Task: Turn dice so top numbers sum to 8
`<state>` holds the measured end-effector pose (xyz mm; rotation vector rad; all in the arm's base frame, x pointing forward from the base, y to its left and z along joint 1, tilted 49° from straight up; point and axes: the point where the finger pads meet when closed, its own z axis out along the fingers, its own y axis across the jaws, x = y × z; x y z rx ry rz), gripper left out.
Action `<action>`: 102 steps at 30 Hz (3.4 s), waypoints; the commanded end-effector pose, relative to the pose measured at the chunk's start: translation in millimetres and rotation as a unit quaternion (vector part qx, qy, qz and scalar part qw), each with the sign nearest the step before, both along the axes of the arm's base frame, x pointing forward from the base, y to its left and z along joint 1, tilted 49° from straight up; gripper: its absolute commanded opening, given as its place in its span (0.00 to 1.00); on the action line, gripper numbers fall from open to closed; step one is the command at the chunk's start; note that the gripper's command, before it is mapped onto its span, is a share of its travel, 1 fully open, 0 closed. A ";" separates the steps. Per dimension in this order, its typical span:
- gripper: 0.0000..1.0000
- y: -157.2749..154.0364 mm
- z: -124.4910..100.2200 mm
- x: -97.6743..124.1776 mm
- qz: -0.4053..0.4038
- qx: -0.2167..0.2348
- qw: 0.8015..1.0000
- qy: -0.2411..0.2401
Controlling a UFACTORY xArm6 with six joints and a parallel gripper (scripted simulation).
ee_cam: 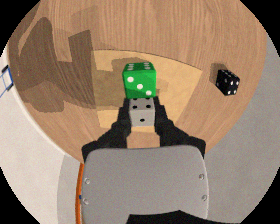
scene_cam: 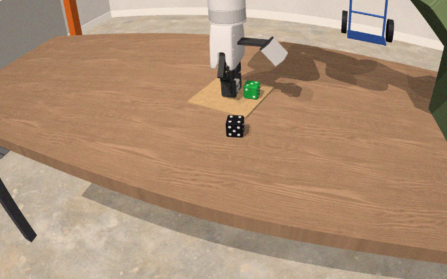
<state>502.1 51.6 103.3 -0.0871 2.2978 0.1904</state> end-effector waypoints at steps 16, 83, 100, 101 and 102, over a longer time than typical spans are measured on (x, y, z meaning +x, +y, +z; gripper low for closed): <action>0.27 0.1 0.0 0.7 0.000 0.000 1.000 -0.001; 0.47 -10.7 43.2 -47.3 0.000 0.000 1.000 -0.001; 1.00 -14.8 59.4 -65.3 0.000 0.000 1.000 -0.001; 1.00 -14.8 59.4 -65.3 0.000 0.000 1.000 -0.001; 1.00 -14.8 59.4 -65.3 0.000 0.000 1.000 -0.001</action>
